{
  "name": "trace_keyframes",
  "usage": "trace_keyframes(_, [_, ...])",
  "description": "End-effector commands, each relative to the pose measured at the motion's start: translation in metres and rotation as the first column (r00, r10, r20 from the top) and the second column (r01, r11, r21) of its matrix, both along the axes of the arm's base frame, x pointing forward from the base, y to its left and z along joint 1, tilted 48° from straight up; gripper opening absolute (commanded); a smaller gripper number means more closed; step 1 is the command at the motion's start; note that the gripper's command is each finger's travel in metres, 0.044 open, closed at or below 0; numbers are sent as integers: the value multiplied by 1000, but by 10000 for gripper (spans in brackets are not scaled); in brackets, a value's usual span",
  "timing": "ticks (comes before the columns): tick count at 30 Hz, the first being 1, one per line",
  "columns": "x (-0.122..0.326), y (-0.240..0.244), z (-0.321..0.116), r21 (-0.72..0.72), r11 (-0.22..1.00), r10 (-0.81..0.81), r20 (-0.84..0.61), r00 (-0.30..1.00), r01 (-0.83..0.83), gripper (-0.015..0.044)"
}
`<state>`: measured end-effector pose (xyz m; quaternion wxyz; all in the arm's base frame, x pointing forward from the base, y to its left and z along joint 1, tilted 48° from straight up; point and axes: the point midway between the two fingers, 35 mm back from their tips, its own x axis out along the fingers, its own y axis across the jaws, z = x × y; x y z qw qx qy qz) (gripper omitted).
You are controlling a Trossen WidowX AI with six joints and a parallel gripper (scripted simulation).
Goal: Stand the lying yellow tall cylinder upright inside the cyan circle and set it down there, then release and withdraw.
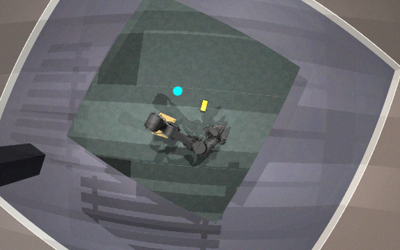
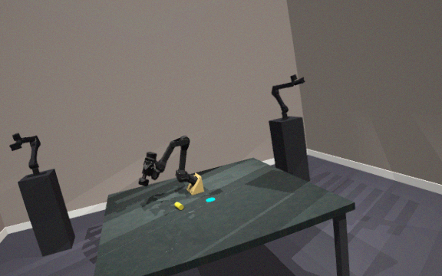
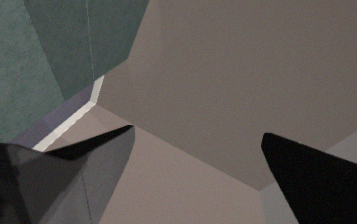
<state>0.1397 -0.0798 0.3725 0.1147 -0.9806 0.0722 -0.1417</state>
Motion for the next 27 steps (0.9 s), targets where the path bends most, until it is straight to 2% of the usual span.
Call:
trace_keyframes(1, [0, -1, 1, 14, 1000, 5, 7, 1000, -5, 374])
trace_keyframes(4, [2, -14, 14, 203, 976, 55, 105, 993, -76, 309])
trace_keyframes(7, [8, -33, 25, 431, 886, 84, 218, 972, -173, 309])
trace_keyframes(11, [23, -60, 29, 683, 673, 62, 331, 941, -285, 309])
trace_keyframes(15, [45, -84, 21, 853, 388, -10, 383, 924, -349, 309])
trace_keyframes(21, [86, -107, -12, 939, -70, -156, 322, 934, -336, 309])
trace_keyframes(27, [126, -105, -63, 864, -448, -276, 110, 955, -229, 309])
